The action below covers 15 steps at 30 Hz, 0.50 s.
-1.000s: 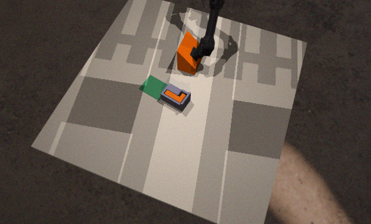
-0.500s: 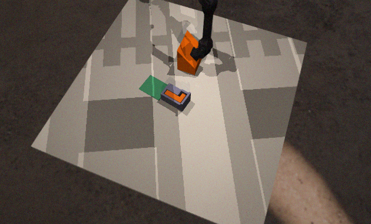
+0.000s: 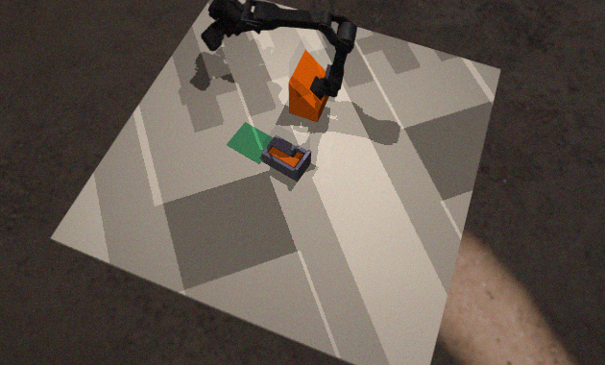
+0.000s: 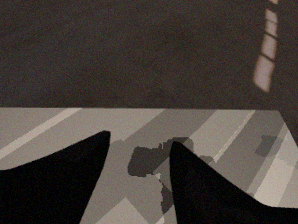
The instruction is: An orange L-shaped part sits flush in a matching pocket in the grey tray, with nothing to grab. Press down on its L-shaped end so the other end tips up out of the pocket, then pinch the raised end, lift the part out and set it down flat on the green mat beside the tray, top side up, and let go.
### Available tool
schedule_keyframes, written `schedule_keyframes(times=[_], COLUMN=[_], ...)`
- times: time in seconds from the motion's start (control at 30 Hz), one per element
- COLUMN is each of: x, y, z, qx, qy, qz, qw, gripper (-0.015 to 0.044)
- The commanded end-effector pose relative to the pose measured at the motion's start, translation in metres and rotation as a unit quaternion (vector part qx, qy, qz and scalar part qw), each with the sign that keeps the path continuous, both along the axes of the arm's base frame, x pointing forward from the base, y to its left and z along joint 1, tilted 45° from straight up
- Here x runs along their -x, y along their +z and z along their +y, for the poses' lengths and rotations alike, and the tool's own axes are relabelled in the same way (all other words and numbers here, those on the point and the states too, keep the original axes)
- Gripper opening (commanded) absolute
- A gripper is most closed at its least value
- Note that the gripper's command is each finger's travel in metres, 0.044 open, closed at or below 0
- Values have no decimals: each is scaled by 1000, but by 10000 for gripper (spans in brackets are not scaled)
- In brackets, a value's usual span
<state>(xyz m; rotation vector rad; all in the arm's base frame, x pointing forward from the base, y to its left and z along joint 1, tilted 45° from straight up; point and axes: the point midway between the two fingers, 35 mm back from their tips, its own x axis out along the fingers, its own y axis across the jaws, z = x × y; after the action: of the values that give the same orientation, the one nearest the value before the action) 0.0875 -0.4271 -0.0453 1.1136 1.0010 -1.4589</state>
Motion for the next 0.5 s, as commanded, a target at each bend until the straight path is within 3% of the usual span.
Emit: schedule_keyframes(times=[0.0, 0.23, 0.47], x=[-62, -171, -218], y=[12, 49, 107], z=[41, 167, 325], qx=[-54, -177, -306], qy=[121, 385, 586], qz=[-36, -109, -184], qw=[991, 899, 728], gripper=[180, 180, 180])
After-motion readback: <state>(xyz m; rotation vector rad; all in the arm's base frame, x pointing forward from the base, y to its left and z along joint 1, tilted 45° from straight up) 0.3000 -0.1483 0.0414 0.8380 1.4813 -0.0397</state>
